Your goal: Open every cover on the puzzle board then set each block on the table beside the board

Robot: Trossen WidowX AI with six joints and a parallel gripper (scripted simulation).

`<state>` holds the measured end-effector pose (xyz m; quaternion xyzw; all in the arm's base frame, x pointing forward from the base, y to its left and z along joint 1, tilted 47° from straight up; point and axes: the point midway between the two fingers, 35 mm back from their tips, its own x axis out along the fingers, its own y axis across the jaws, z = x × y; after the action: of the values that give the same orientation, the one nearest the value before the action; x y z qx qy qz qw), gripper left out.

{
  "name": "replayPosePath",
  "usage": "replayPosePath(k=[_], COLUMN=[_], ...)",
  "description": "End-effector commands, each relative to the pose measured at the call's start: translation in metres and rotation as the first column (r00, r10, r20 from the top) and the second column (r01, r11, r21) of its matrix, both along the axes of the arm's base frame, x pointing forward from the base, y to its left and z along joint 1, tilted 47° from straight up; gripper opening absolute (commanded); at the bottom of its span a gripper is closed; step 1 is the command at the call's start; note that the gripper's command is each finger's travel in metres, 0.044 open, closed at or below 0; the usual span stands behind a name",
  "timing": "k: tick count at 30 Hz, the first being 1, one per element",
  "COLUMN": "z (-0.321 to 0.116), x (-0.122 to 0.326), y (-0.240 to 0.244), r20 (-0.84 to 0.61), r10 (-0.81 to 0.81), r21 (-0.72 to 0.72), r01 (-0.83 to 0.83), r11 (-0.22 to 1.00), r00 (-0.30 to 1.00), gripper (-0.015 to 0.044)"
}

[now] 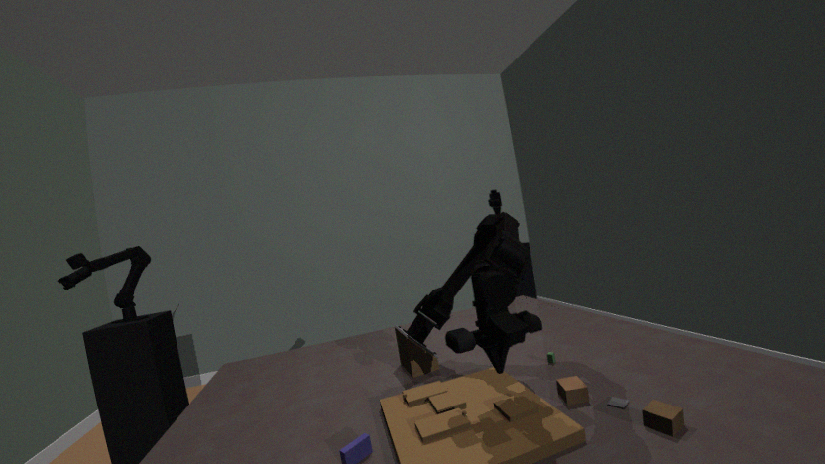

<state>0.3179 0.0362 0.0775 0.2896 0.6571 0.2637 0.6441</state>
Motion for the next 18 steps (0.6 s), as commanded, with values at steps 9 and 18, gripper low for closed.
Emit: replayPosePath(k=[9,18], z=[-0.009,-0.015], x=[0.000,0.000], y=[0.010,0.016], r20=[-0.006,-0.005], r10=[-0.004,-0.004], r21=[0.004,0.004], r01=[0.004,0.004], r11=[1.000,1.000], r00=[1.000,1.000], gripper=[0.0000,0.0000])
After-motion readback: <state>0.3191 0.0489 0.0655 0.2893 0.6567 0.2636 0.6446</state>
